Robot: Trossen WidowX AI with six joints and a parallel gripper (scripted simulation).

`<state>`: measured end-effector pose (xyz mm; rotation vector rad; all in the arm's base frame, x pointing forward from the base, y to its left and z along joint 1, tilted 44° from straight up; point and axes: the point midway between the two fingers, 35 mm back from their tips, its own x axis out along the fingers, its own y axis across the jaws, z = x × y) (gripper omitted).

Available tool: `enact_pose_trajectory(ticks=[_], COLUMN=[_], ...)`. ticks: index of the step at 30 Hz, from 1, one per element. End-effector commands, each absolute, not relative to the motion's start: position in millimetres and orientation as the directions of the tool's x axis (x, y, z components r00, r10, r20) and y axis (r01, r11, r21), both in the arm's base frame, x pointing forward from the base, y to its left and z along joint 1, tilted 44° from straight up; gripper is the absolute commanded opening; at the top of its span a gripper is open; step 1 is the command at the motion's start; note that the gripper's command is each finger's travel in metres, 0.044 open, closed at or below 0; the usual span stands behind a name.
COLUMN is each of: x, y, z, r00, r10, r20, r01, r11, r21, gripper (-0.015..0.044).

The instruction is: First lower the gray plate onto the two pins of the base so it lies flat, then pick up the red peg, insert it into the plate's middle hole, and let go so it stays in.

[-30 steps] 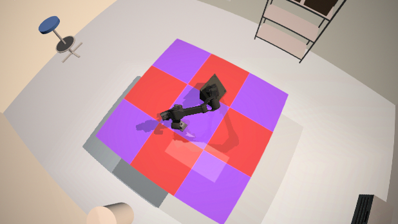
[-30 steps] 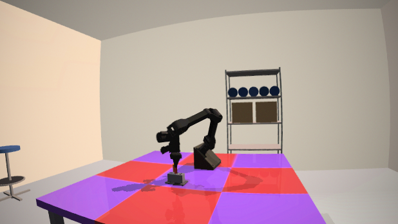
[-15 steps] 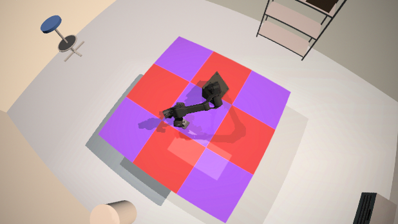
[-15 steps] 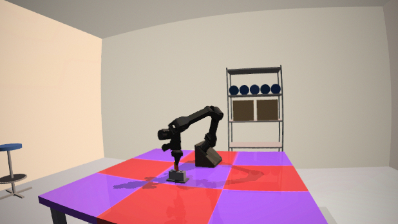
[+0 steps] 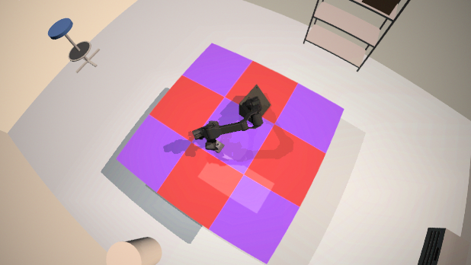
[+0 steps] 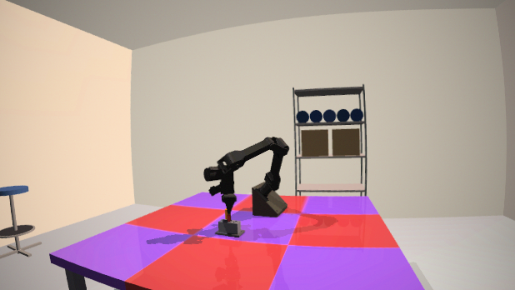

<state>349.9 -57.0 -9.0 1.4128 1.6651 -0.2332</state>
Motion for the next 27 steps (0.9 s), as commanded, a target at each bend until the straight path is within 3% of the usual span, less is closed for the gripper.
enact_pose_trajectory(ticks=[1,27], x=[350,344], y=[-59,-69], z=[-7,5], r00=[0.07,0.069], r10=[0.69,0.69], r20=[-0.721,-0.721], r01=[0.86,0.86], r11=[0.325,0.325], r21=[0.394,0.393], gripper=[0.015,0.015])
